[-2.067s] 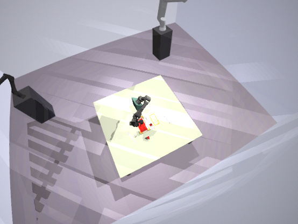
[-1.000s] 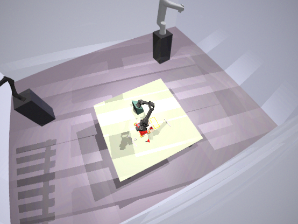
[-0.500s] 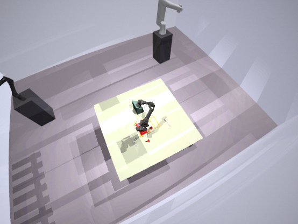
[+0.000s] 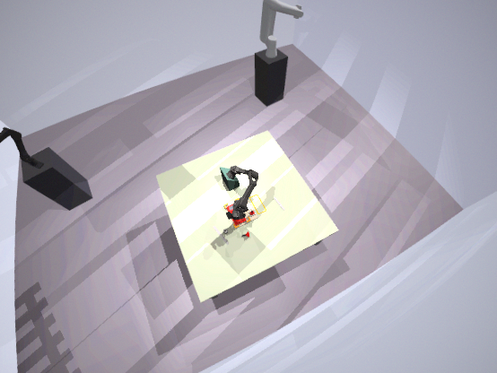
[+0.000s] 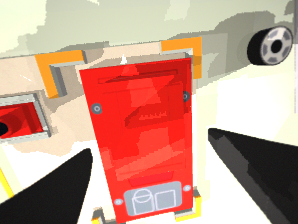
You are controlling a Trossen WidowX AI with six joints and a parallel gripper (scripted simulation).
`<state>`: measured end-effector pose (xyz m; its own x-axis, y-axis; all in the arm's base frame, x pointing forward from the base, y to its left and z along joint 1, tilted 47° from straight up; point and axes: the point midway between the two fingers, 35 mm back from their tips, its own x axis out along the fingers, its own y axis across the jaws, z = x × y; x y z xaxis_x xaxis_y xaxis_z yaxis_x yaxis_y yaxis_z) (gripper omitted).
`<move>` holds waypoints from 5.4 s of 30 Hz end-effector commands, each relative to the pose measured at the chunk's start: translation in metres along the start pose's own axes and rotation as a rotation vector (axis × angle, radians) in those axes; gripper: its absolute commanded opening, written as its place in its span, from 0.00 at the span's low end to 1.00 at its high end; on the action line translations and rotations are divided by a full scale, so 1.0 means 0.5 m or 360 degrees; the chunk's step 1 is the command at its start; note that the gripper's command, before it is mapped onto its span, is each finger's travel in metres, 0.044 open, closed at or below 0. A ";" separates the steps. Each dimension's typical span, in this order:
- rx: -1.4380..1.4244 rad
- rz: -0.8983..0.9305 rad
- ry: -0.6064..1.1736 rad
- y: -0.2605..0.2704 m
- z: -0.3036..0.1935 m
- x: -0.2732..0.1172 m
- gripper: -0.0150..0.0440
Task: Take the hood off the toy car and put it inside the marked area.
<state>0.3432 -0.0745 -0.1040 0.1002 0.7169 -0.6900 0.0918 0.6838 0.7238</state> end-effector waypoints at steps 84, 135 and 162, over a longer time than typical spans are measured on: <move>0.0003 0.0006 0.0003 0.002 -0.004 0.071 0.45; 0.0004 0.0002 0.0003 0.000 -0.004 -0.071 0.25; 0.0019 -0.0016 0.0001 0.203 -0.002 -0.071 0.25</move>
<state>0.3488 -0.0400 -0.0171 0.0947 0.7090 -0.6988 0.1022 0.6913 0.7153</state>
